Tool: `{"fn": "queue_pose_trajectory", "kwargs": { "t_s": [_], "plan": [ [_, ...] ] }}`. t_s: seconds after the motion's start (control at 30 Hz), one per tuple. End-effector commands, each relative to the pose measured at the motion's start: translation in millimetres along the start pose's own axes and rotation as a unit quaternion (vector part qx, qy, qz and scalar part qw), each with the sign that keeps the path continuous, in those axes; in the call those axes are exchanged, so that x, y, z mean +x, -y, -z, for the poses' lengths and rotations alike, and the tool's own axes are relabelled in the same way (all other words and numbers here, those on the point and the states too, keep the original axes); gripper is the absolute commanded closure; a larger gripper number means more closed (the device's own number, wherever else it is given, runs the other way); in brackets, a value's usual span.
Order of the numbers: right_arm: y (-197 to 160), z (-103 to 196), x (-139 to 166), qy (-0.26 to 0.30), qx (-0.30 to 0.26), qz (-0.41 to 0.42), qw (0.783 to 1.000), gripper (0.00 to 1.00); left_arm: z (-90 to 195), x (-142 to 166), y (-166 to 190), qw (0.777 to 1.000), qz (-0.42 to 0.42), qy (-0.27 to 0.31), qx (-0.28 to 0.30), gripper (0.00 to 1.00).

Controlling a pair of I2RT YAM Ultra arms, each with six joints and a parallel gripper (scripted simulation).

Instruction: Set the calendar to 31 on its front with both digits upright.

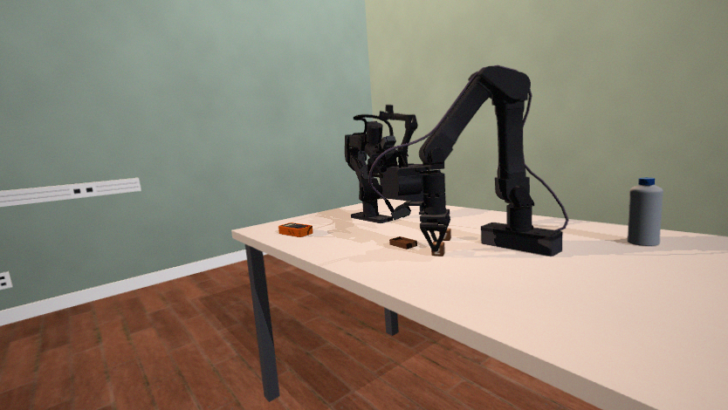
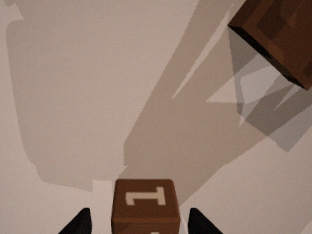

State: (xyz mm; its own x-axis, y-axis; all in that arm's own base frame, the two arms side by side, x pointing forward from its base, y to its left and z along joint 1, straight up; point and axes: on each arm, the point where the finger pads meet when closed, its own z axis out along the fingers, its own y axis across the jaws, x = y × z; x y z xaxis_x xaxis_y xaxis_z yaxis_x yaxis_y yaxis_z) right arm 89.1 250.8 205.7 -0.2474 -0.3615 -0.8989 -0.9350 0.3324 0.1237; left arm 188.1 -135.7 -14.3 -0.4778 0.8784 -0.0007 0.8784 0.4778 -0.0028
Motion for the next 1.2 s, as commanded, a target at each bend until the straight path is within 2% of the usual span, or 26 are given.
{"fn": "queue_pose_trajectory", "kwargs": {
  "t_s": [0.0,0.1,0.13,0.2,0.23,0.37,0.4,0.47,0.77,0.83,0.93,0.97,1.03,1.07,1.17],
  "plan": [
    [2.1,6.6,-13.5,0.027,0.005,-0.002,1.0,0.0,-4.1,0.5,-1.1,1.0,-0.007,-0.001,-0.006,0.45],
    [2.1,6.6,-13.5,0.027,0.005,-0.002,1.0,0.0,-4.1,0.5,-1.1,1.0,-0.007,-0.001,-0.006,0.45],
    [2.1,6.6,-13.5,0.027,0.005,-0.002,1.0,0.0,-4.1,0.5,-1.1,1.0,-0.007,-0.001,-0.006,0.53],
    [2.1,6.6,-13.5,0.027,0.005,-0.002,1.0,0.0,-4.1,0.5,-1.1,1.0,-0.007,-0.001,-0.006,0.53],
    [2.1,6.6,-13.5,0.027,0.005,-0.002,1.0,0.0,-4.1,0.6,-1.1,1.0,-0.007,-0.001,-0.006,0.57],
    [2.1,6.6,-13.5,0.027,0.005,-0.002,1.0,0.0,-4.1,1.0,-0.9,1.0,-0.007,-0.002,-0.005,0.57],
    [2.1,6.6,-13.5,0.027,0.005,-0.002,1.0,0.0,-4.1,1.0,-0.9,1.0,-0.007,-0.002,-0.005,0.62],
    [2.1,6.6,-13.5,0.027,0.005,-0.002,1.0,0.0,0.1,-2.4,-0.9,1.0,-0.003,0.005,-0.004,0.62],
    [2.1,6.6,-13.5,0.027,0.005,-0.002,1.0,0.0,-1.9,-2.1,-0.9,1.0,-0.007,0.0,-0.002,0.74],
    [2.1,6.6,-13.5,0.027,0.005,-0.002,1.0,0.0,-1.9,-2.1,-0.9,1.0,-0.007,0.0,-0.002,0.97],
    [2.1,6.6,-13.5,0.027,0.005,-0.002,1.0,0.0,-1.9,-2.1,-0.9,1.0,-0.007,0.0,-0.002,1.0],
    [2.1,6.6,-13.5,0.027,0.005,-0.002,1.0,0.0,-1.9,-2.1,-0.9,1.0,-0.007,0.0,-0.002,1.0],
    [2.1,6.6,-13.5,0.027,0.005,-0.002,1.0,0.0,2.4,-1.8,-0.8,1.0,-0.007,0.001,-0.002,0.77],
    [2.1,6.6,-13.5,0.027,0.005,-0.002,1.0,0.0,7.6,-5.1,-2.3,1.0,-0.007,0.007,-0.005,0.74],
    [2.1,6.6,-13.5,0.027,0.005,-0.002,1.0,0.0,27.0,-5.1,-2.3,1.0,-0.007,0.008,-0.005,0.74]
  ]
}}
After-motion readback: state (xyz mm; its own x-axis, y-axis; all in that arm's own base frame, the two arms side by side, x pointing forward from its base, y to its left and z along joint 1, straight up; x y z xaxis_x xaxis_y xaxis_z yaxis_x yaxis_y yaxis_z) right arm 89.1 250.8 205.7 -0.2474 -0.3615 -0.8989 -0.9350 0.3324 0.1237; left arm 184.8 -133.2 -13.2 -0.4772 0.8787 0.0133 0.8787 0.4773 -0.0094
